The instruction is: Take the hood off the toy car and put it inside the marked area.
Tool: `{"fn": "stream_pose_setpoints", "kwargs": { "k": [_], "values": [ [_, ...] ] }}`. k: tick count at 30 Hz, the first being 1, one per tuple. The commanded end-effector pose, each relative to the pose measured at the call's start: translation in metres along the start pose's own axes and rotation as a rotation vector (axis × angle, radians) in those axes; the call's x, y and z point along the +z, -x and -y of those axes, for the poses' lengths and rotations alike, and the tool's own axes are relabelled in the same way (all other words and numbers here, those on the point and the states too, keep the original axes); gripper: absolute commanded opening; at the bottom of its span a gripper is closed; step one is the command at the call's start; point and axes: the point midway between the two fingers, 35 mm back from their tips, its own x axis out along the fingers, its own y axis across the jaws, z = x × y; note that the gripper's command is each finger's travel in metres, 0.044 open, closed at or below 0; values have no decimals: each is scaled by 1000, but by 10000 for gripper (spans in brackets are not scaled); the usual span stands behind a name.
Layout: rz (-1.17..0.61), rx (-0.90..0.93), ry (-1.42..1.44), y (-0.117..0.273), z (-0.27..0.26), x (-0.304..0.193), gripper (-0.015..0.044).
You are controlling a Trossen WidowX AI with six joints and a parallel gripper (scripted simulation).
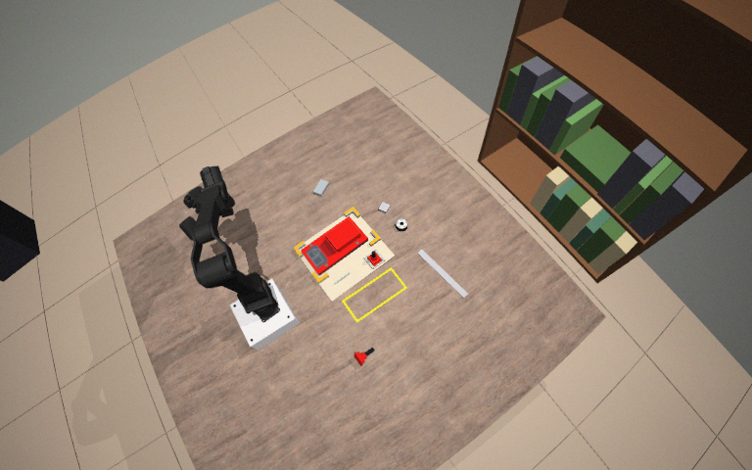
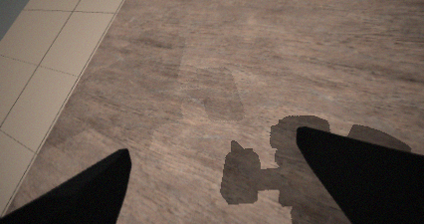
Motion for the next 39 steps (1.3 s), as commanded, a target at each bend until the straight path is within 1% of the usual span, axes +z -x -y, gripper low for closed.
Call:
{"fn": "stream_pose_setpoints", "kwargs": {
  "k": [1,12,21,30,39],
  "values": [
    [-30,-111,-160,15,39,-10,440],
    [-76,-399,-586,76,129,-54,440],
    [-100,-610,-947,139,178,-109,440],
    [-115,-798,-1315,206,199,-177,440],
    [-124,-959,-1689,271,195,-248,440]
  ]
}}
